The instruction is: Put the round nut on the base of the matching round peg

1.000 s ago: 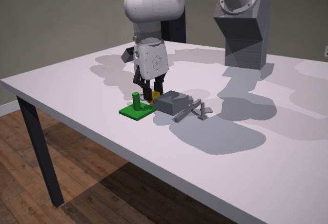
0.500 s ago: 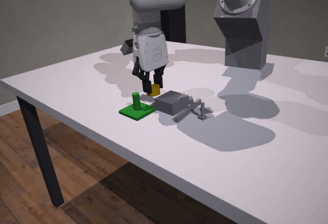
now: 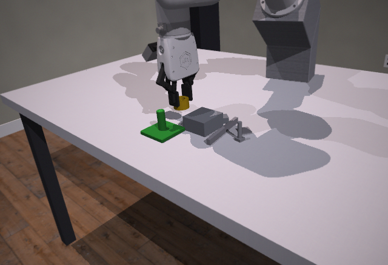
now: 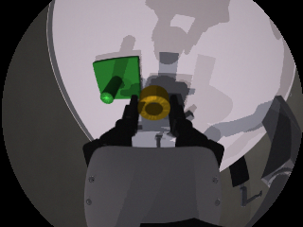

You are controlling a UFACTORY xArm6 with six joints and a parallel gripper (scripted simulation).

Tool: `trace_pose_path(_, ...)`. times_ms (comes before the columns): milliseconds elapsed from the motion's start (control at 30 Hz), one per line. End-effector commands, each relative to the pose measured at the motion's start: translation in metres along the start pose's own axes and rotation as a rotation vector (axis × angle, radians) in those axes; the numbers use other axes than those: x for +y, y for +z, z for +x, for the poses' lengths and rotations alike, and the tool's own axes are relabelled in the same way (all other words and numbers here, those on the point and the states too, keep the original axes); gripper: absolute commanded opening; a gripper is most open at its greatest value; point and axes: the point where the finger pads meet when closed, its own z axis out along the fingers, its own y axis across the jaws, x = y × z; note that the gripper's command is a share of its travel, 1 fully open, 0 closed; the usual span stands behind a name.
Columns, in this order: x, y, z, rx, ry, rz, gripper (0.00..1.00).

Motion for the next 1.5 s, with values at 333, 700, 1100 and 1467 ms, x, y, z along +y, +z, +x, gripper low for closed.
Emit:
trace_pose_path(333,0.001,-0.02,0.0,0.001,0.0,0.001,0.0)
trace_pose_path(700,-0.045,-0.021,0.006,-0.002,0.0,0.002,0.0)
trace_pose_path(1100,-0.063,-0.021,0.009,0.0,0.0,0.001,0.0)
trace_pose_path(1467,-0.063,-0.02,0.009,0.0,0.0,0.001,0.0)
